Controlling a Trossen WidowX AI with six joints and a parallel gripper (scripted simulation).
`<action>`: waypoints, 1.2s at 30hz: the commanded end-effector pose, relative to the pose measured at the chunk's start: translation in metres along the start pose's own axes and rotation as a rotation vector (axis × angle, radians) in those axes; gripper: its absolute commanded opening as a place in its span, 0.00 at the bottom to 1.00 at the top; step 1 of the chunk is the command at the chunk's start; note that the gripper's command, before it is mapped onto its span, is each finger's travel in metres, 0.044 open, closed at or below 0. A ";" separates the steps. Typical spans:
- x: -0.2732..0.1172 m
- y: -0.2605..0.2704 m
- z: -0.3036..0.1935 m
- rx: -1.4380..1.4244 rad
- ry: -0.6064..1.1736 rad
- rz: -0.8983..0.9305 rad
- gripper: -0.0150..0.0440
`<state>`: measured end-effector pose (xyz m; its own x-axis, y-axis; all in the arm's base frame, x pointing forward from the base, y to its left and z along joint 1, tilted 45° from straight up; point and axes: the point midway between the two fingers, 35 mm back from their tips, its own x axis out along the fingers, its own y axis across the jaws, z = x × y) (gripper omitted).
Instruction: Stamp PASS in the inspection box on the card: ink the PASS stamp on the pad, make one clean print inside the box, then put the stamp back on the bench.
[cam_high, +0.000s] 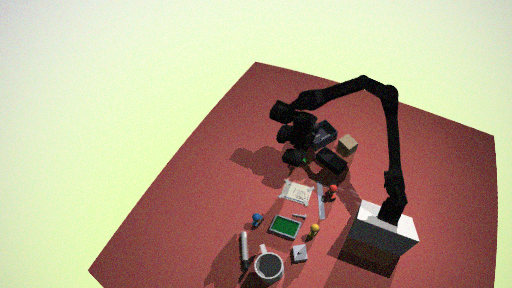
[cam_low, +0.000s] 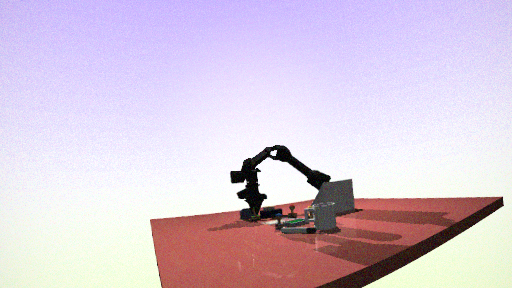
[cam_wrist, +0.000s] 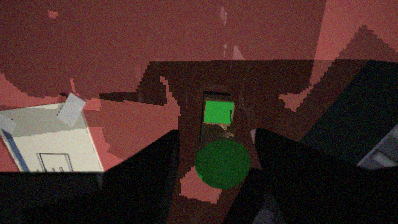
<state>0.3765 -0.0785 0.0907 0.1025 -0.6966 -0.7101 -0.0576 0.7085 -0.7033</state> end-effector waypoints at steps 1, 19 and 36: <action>0.006 0.000 -0.001 -0.009 0.003 -0.004 0.62; 0.009 0.000 -0.001 0.000 0.001 -0.001 0.37; 0.001 0.000 0.000 0.000 0.001 -0.001 0.25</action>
<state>0.3752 -0.0814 0.0877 0.0965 -0.6975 -0.7101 -0.0648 0.7075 -0.7037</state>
